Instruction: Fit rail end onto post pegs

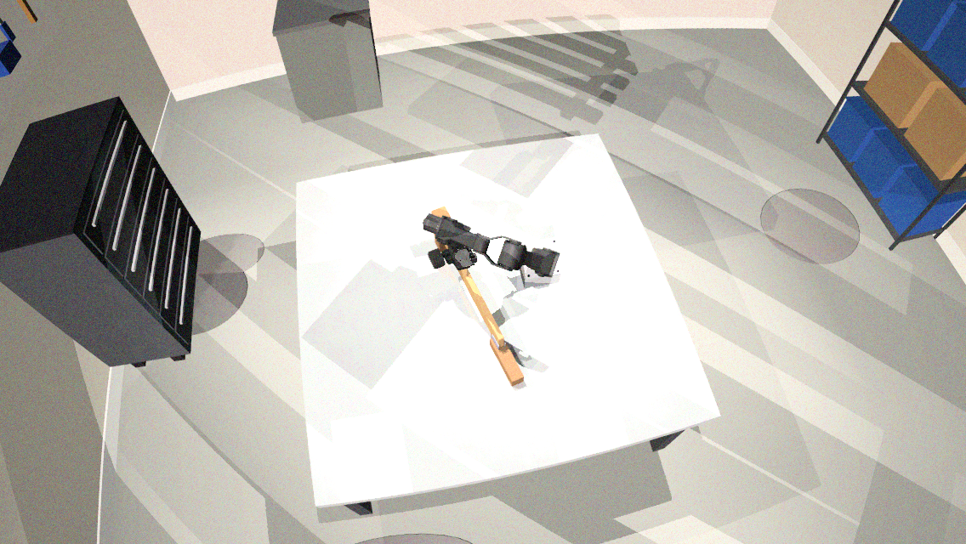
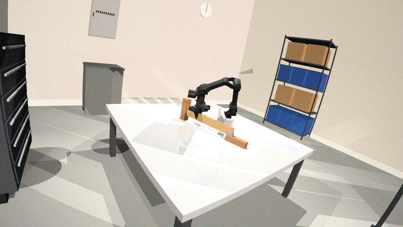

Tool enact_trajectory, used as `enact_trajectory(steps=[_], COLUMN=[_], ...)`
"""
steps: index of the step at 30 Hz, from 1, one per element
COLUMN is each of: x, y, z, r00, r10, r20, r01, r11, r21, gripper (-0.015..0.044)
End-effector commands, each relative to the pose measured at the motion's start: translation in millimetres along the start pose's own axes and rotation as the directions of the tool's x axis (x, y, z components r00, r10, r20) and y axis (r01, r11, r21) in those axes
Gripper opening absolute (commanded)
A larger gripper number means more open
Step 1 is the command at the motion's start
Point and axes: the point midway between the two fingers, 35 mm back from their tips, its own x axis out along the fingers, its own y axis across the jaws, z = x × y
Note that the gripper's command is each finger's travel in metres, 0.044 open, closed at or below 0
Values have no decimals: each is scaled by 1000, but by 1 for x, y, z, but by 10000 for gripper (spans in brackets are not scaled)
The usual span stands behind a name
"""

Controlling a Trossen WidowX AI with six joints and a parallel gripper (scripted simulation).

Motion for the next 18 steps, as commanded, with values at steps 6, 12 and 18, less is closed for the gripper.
enact_trajectory(steps=[6,12,18], x=[0,0,0], y=[0,0,0], z=[0,0,0], r00=[1000,1000,1000], r10=[0,0,0], r20=[1,1,1], r01=[0,0,0], r11=[1000,1000,1000], r21=[0,0,0], gripper=[105,263,420])
